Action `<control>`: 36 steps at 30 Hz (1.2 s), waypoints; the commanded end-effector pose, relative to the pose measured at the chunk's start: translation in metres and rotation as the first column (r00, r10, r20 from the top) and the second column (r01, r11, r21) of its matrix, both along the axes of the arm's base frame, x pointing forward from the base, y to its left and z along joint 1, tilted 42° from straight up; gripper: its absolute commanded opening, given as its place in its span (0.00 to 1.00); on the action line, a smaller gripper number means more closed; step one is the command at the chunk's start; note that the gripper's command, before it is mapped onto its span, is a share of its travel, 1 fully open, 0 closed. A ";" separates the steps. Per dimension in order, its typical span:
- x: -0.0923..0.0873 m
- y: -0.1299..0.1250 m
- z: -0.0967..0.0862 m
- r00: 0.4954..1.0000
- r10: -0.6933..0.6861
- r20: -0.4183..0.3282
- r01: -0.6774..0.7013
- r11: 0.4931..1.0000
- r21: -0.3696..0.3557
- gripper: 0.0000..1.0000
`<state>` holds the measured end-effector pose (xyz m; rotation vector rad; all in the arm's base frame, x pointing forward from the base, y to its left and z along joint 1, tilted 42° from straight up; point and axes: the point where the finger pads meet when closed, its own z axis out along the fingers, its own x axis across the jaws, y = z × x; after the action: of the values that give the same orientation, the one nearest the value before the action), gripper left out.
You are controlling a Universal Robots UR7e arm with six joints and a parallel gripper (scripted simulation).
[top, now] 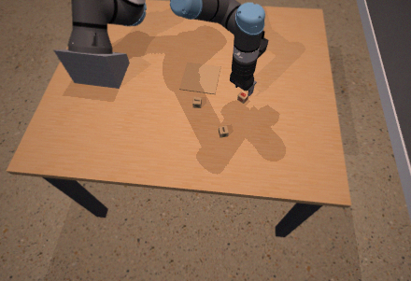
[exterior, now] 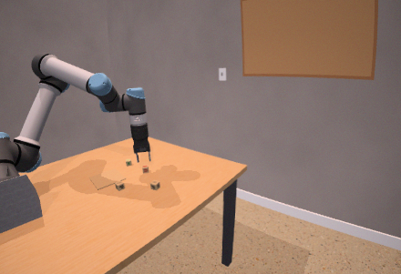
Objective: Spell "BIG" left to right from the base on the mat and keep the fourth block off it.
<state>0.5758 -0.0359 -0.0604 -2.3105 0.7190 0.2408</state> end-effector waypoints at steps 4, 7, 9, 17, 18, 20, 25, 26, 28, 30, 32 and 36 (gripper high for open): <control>0.000 0.010 -0.011 1.000 0.000 -0.001 0.000 1.000 0.002 1.00; 0.000 0.012 -0.013 1.000 0.000 -0.002 0.000 1.000 0.002 1.00; 0.000 0.012 -0.013 1.000 0.000 -0.002 0.000 1.000 0.002 1.00; 0.001 0.014 -0.015 1.000 0.000 -0.001 0.000 1.000 0.001 1.00; 0.001 0.014 -0.016 1.000 0.000 -0.001 0.000 1.000 0.001 1.00; 0.001 0.013 -0.016 1.000 -0.001 0.000 0.001 1.000 0.000 1.00; 0.001 0.013 -0.015 1.000 -0.001 0.001 0.001 1.000 -0.001 1.00; 0.001 0.013 -0.015 1.000 -0.001 0.001 0.001 1.000 -0.001 1.00; 0.001 0.013 -0.015 1.000 -0.001 0.001 0.001 1.000 -0.001 1.00; 0.001 0.013 -0.015 1.000 -0.001 0.001 0.001 1.000 -0.001 1.00; 0.001 0.013 -0.015 1.000 -0.001 0.001 0.001 1.000 -0.001 1.00; 0.001 0.013 -0.015 1.000 -0.001 0.001 0.001 1.000 -0.001 1.00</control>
<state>0.5773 -0.0241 -0.0746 -2.3120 0.7193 0.2372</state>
